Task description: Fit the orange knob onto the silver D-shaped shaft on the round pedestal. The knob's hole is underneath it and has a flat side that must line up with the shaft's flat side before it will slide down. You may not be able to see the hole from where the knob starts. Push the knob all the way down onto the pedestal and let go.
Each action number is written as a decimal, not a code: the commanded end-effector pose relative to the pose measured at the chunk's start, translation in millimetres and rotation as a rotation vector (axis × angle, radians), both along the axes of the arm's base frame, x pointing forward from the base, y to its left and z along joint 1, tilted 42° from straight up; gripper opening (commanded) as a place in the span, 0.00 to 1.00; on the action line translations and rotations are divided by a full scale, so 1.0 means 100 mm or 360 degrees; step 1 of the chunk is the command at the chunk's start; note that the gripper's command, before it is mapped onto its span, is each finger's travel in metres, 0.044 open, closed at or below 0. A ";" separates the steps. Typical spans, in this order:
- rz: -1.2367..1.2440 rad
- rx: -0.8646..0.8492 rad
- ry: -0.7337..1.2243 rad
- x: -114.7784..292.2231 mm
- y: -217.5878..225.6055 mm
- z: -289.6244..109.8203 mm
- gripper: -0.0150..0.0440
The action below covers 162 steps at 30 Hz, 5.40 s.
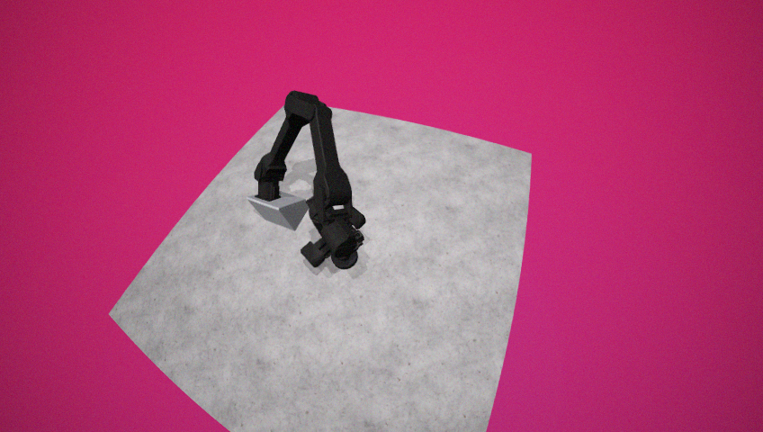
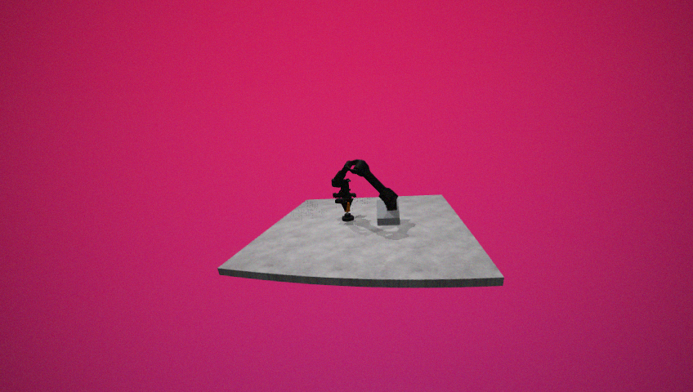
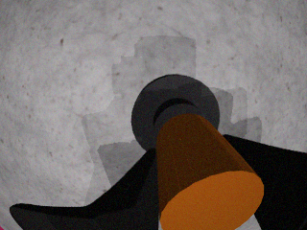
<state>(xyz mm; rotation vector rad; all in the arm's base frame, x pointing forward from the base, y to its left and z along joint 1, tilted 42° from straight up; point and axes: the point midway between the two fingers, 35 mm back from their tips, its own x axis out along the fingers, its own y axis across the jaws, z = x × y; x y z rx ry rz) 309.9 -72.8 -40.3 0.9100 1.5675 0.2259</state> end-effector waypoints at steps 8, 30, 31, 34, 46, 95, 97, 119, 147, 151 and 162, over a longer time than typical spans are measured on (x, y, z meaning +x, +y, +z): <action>0.0235 -0.0018 -0.0207 0.00 0.01 0.00 0.25; 0.0235 -0.0017 -0.0207 0.00 0.02 -0.02 0.25; 0.0235 -0.0017 -0.0207 0.00 0.02 -0.02 0.25; 0.0235 -0.0017 -0.0207 0.00 0.02 -0.02 0.25; 0.0385 -0.0029 -0.0338 0.01 -0.01 0.02 0.25; 0.0737 -0.0057 -0.0644 -0.01 0.01 -0.01 0.25; 0.0737 -0.0057 -0.0644 -0.01 0.02 -0.02 0.25; 0.0941 -0.0073 -0.0822 0.00 -0.01 0.01 0.25; 0.0988 -0.0076 -0.0863 0.00 0.02 -0.03 0.25; 0.0988 -0.0076 -0.0863 -0.01 0.02 -0.01 0.25; 0.1190 -0.0092 -0.1038 0.01 -0.01 0.02 0.25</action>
